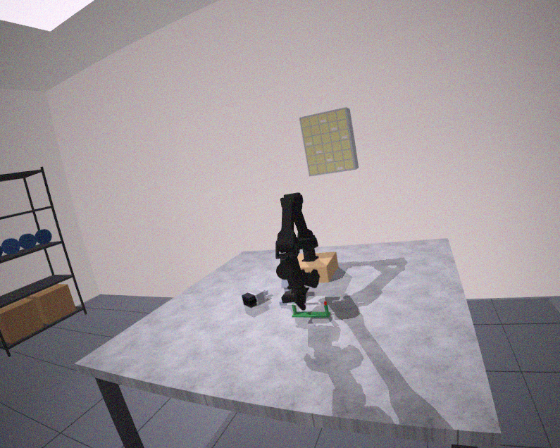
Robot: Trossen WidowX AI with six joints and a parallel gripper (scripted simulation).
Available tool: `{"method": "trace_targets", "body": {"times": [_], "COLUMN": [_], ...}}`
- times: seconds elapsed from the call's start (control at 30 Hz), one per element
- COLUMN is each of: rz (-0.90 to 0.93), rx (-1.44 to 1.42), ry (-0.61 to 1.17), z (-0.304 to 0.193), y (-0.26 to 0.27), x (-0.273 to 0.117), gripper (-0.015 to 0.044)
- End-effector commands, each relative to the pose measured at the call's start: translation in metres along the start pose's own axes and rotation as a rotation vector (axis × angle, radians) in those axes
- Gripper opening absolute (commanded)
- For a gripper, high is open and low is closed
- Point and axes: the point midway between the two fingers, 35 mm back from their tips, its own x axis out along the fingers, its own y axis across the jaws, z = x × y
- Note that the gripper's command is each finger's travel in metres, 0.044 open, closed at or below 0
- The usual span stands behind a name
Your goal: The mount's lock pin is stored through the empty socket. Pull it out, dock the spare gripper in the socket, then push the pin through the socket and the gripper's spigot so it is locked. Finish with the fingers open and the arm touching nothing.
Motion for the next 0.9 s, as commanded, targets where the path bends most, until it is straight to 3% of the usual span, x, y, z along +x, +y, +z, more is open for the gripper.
{"method": "trace_targets", "body": {"times": [0.0, 0.87], "rz": [0.007, -0.001], "rx": [-0.002, 0.000], "ry": [0.001, 0.000], "z": [-0.0008, 0.0000], "y": [0.0014, -0.0001], "x": [0.0048, 0.0004], "gripper": [0.0000, 0.0000]}}
